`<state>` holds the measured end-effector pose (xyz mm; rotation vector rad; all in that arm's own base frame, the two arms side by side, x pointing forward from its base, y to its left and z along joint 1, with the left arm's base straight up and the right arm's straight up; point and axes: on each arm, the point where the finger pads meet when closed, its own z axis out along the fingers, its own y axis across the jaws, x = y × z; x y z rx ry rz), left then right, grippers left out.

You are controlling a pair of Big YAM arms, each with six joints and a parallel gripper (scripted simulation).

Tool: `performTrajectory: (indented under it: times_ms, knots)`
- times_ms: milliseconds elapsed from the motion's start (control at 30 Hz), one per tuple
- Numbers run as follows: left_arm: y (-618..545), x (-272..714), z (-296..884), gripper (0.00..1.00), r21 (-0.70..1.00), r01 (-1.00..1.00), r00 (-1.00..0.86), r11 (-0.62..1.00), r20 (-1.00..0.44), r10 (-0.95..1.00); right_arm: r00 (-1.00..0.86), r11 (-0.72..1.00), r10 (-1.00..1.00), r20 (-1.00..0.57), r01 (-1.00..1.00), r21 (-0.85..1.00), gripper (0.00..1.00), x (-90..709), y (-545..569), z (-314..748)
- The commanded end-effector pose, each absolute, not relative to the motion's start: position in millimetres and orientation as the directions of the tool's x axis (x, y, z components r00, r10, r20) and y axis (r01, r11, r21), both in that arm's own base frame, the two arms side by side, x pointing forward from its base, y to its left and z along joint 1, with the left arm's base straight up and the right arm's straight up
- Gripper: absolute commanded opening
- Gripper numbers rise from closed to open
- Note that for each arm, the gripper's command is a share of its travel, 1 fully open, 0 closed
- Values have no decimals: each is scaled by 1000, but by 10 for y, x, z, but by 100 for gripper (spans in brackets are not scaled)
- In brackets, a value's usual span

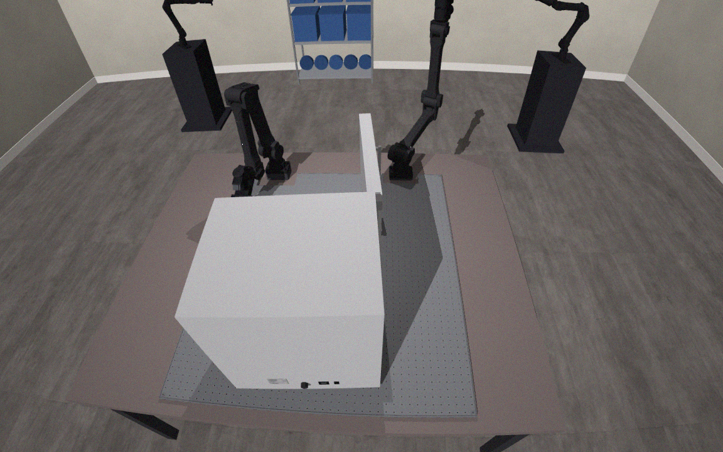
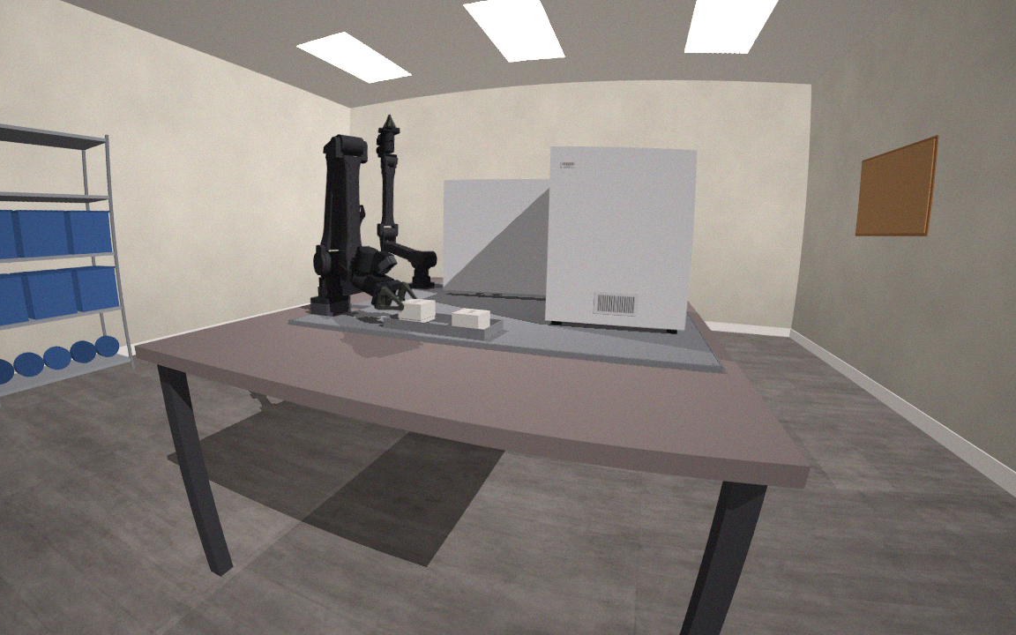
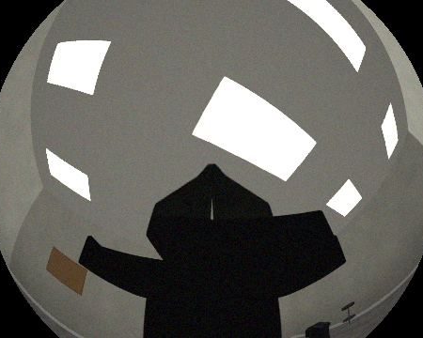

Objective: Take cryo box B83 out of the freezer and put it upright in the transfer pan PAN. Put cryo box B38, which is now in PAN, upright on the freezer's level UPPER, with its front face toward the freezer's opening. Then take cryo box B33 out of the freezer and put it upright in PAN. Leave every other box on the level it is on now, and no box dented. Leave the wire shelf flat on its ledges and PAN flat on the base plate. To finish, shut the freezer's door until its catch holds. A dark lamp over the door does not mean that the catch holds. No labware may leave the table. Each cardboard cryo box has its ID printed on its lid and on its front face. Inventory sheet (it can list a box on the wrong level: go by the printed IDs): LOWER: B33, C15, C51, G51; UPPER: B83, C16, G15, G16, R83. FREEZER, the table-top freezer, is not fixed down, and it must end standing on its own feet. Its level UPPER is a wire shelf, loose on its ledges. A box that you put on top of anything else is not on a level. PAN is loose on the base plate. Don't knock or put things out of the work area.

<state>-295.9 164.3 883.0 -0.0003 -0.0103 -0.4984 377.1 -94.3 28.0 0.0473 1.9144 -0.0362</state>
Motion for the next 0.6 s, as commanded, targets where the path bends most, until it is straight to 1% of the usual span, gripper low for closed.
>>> performTrajectory:
  times_ms: [0,567]
  knots:
    - [1585,-2837,8838,0,0,489,872,872,-27,-489,-337,999,19,-941,44,4,77,3778,-895,357]
    - [1585,-2837,8838,0,0,489,872,872,-27,-489,-326,999,14,-945,47,-1,77,3826,-935,647]
